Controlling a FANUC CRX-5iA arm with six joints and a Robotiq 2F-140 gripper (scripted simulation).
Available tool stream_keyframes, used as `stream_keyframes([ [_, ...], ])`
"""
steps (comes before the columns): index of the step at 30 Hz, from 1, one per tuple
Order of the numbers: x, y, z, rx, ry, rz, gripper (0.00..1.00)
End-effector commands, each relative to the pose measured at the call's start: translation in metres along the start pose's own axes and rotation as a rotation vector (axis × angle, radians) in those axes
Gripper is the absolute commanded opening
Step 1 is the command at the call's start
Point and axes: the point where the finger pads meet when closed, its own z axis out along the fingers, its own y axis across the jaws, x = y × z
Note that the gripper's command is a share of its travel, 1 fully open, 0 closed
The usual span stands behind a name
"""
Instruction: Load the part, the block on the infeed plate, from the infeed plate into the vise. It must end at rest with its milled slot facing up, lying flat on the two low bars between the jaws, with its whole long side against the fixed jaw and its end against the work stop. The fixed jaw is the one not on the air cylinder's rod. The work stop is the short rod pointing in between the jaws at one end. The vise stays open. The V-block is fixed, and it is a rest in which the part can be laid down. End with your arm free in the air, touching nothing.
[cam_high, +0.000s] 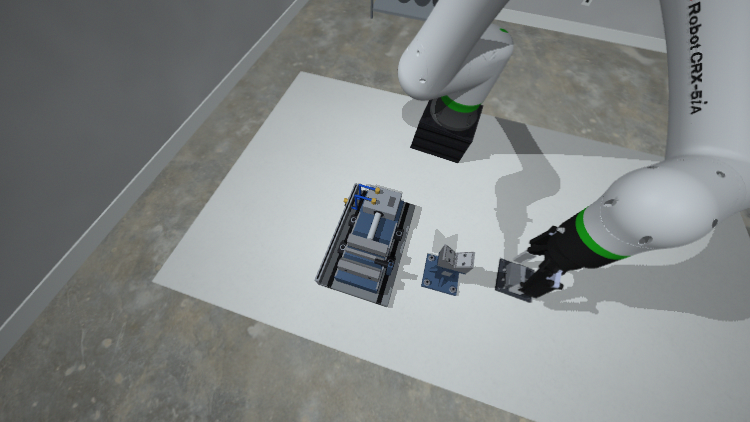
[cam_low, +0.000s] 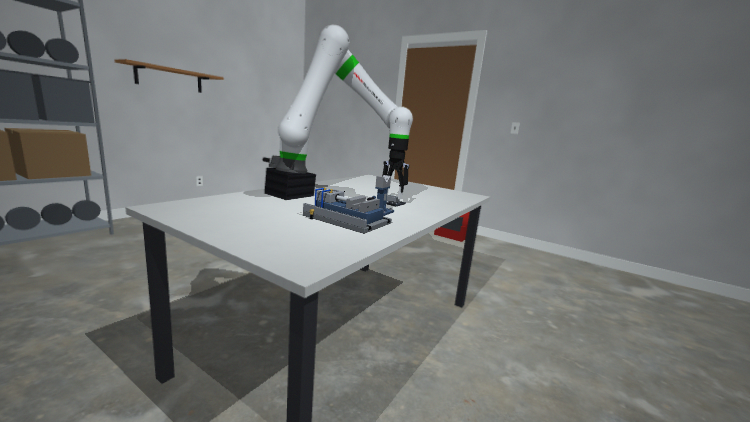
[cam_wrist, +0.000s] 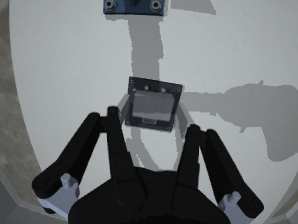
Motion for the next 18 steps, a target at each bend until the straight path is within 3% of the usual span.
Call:
stream_keyframes([
  [1,-0.0001,-0.0002,0.0028,0.000,0.000,0.000,0.51],
  [18,-0.0001,-0.0002,0.0104,0.000,0.000,0.000,0.51],
])
